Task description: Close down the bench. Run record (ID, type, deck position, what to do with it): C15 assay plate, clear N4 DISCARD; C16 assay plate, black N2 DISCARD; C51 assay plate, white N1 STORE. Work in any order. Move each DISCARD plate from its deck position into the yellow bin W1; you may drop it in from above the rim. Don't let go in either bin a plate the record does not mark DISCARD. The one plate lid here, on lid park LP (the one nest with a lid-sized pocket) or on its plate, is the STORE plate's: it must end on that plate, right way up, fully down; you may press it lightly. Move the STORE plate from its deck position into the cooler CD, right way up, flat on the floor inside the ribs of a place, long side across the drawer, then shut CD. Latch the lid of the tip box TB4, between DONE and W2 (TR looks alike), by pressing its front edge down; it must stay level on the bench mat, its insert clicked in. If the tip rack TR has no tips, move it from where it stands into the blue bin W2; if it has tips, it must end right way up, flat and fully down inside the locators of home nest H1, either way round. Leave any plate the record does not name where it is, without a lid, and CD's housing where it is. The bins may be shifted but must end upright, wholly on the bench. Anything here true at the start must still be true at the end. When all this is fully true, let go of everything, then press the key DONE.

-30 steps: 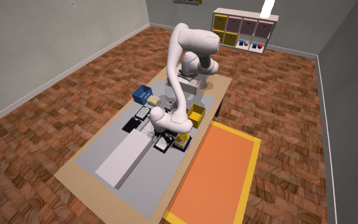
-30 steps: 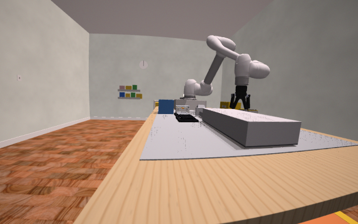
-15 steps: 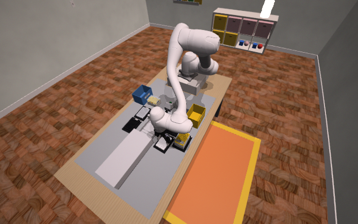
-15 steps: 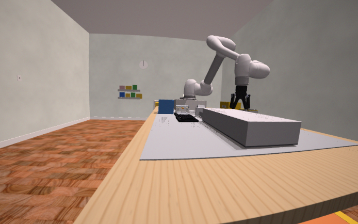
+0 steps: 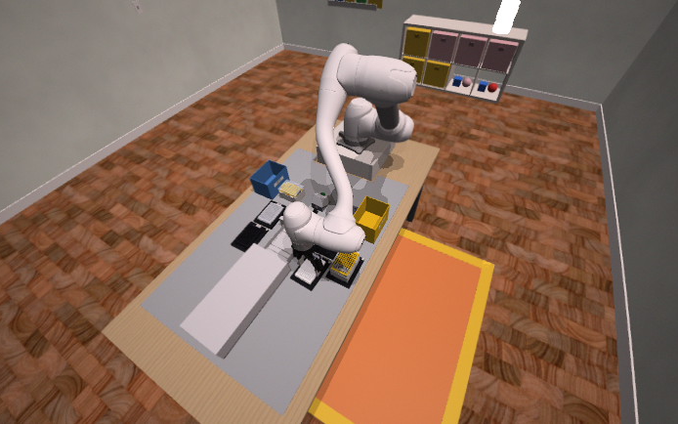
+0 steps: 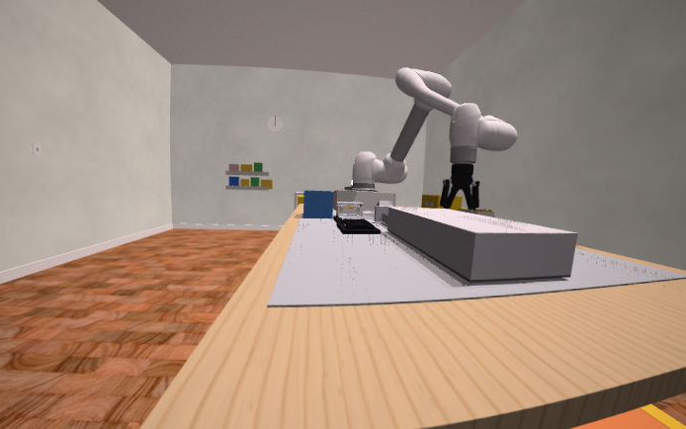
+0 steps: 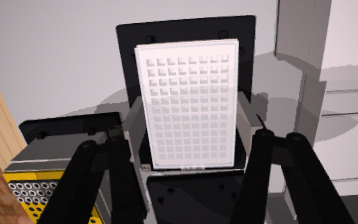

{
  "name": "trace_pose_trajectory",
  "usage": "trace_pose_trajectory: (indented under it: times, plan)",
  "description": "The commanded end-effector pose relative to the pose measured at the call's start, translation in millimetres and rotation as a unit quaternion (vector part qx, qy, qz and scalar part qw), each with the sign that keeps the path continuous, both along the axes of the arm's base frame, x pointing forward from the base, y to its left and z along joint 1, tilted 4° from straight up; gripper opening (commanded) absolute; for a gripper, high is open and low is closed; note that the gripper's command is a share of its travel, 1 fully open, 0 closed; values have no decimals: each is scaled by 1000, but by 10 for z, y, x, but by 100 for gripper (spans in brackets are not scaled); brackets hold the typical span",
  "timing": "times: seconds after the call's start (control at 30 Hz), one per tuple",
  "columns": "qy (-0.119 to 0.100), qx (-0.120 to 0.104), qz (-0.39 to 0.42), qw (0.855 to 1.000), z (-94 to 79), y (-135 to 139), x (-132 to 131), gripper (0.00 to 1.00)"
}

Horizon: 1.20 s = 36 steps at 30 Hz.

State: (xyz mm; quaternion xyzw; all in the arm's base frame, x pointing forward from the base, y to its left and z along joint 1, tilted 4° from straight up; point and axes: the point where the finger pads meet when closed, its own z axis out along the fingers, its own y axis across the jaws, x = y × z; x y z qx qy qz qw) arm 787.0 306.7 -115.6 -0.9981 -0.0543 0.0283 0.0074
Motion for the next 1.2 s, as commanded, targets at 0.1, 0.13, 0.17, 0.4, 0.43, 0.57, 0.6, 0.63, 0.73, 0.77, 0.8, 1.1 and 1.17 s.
trace_pose_trajectory:
  times: [0.1,0.13,0.17,0.4,0.43,0.57,0.6,0.63,0.73,0.77,0.8,1.1,1.17]
  plan:
    - [1,1,1,1000,-13,5,-19,0]
    - [1,1,1,1000,-10,5,-19,0]
    - [1,1,1,1000,-7,5,-19,0]
    - [1,1,1,1000,17,4,-17,0]
    - [1,1,1,1000,20,4,-17,0]
    - [1,1,1,1000,30,4,-17,0]
    - [1,1,1,1000,30,4,-17,0]
    - [1,1,1,1000,33,4,-16,0]
    - [1,1,1,1000,43,4,-16,0]
    - [1,1,1,1000,47,4,-16,0]
    - [1,1,1,1000,50,4,-15,0]
    - [1,1,1,1000,67,4,-14,0]
    - [1,1,1,1000,67,4,-14,0]
